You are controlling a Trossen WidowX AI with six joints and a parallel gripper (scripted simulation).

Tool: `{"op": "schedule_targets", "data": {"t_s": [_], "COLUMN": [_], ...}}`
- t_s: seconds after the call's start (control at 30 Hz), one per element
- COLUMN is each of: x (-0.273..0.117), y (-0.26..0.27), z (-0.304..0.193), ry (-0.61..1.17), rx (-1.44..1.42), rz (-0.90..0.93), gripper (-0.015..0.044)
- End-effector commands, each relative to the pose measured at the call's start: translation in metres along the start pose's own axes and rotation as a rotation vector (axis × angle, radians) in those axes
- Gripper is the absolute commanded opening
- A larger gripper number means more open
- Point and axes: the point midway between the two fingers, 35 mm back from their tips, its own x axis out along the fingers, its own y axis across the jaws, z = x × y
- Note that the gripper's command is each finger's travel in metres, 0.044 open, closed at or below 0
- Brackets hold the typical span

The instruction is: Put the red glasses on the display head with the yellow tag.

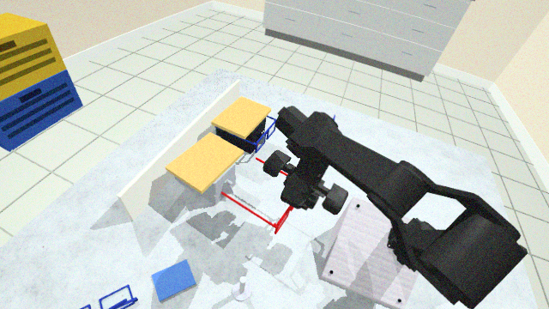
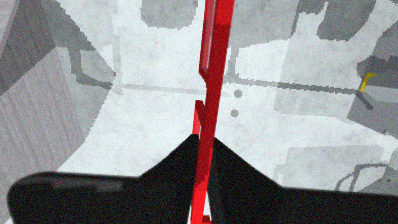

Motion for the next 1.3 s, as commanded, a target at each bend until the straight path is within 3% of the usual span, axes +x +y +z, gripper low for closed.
{"op": "schedule_targets", "data": {"t_s": [0.0, 1.27], "x": [0.005, 0.033], "y": [-0.001, -0.010], "z": [0.001, 0.003], "ry": [0.002, 0.002], "rx": [-0.006, -0.007], "rz": [0.017, -0.021], "gripper": [0.0000, 0.0000]}}
